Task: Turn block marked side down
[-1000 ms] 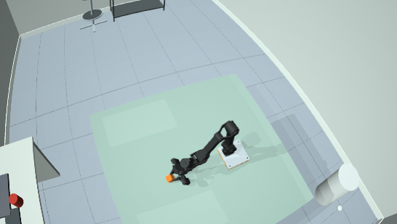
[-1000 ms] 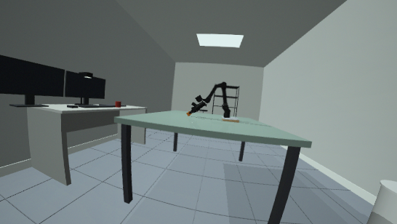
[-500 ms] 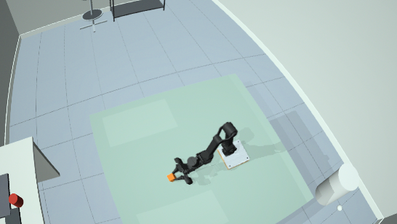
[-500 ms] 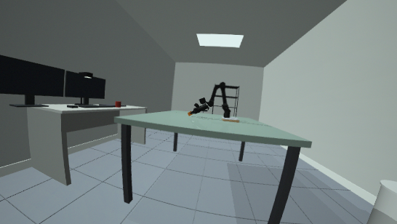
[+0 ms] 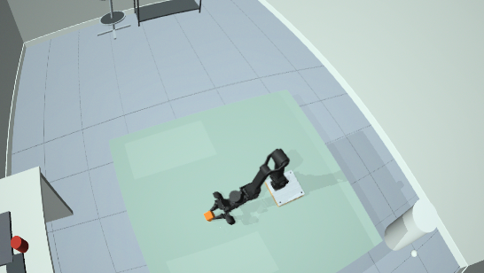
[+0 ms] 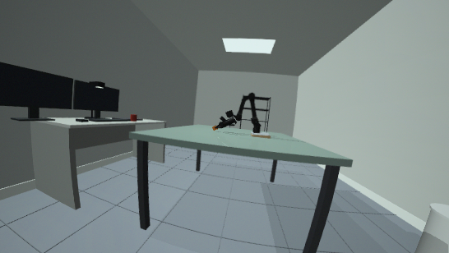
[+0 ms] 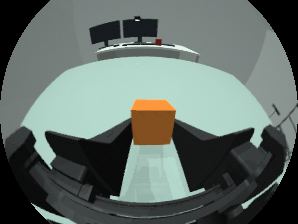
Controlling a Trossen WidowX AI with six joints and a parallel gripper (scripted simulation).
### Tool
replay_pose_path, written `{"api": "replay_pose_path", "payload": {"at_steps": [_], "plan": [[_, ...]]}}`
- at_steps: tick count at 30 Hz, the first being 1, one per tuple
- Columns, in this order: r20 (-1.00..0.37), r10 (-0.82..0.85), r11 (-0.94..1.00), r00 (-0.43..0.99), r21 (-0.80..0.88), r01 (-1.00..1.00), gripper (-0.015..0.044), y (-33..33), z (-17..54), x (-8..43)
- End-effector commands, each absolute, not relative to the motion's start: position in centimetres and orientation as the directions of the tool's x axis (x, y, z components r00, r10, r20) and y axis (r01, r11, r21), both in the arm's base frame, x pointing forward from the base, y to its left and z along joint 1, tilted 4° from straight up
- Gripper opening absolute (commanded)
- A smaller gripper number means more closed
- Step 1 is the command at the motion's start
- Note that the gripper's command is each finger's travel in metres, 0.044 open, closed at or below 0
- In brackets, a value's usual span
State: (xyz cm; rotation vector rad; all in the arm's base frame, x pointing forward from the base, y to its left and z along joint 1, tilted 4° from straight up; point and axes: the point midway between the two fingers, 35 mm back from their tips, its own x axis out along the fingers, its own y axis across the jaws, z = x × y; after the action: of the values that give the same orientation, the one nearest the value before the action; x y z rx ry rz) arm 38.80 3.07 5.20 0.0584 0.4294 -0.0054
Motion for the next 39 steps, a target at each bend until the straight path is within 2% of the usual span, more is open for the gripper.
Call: {"api": "replay_pose_path", "payload": {"at_steps": [1, 16, 39], "plan": [[-0.413, 0.003, 0.998, 0.911, 0.053, 0.021, 0.0053, 3.01, 5.26, 38.81], [-0.413, 0.003, 0.998, 0.911, 0.053, 0.021, 0.044, 3.01, 5.26, 38.81], [-0.413, 0.003, 0.998, 0.911, 0.053, 0.021, 0.044, 3.01, 5.26, 38.81]]}}
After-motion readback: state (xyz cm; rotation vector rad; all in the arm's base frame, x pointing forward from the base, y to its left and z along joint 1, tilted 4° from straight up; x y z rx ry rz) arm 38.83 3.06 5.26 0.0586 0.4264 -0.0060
